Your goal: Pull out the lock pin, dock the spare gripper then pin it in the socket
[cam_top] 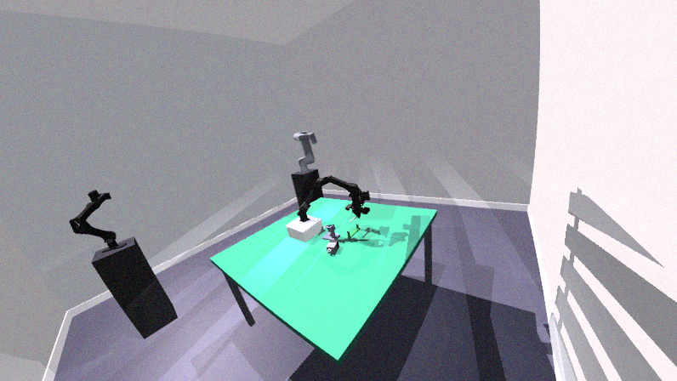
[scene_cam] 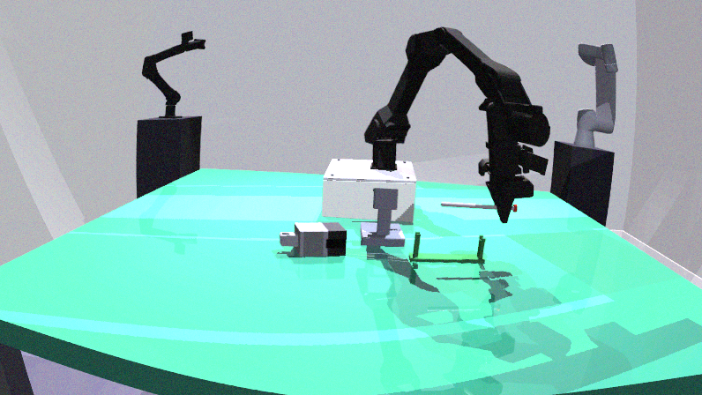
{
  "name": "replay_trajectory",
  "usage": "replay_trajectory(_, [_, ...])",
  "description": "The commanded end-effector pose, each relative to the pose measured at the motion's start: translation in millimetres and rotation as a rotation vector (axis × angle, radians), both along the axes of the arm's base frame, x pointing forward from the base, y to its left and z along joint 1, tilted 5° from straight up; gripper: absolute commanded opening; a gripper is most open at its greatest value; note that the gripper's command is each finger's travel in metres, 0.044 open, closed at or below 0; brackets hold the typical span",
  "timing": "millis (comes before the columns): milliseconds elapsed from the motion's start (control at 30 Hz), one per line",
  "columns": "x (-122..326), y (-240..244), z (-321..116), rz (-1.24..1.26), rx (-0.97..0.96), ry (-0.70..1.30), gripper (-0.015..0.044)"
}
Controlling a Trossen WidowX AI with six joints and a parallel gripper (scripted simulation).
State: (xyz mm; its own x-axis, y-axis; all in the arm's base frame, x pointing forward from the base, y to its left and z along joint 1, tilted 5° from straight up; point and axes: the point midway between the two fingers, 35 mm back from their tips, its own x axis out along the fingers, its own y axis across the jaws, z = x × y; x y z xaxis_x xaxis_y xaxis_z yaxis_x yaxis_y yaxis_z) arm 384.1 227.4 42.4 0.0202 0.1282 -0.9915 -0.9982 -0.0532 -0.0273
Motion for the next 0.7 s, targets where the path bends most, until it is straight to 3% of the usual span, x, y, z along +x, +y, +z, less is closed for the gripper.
replay_trajectory(0, [0.7,-0.1,-6.4,-0.001,0.000,0.000,0.0000])
replay_trajectory(667, [4.2,-0.5,-38.3,0.000,0.001,-0.003,0.0000])
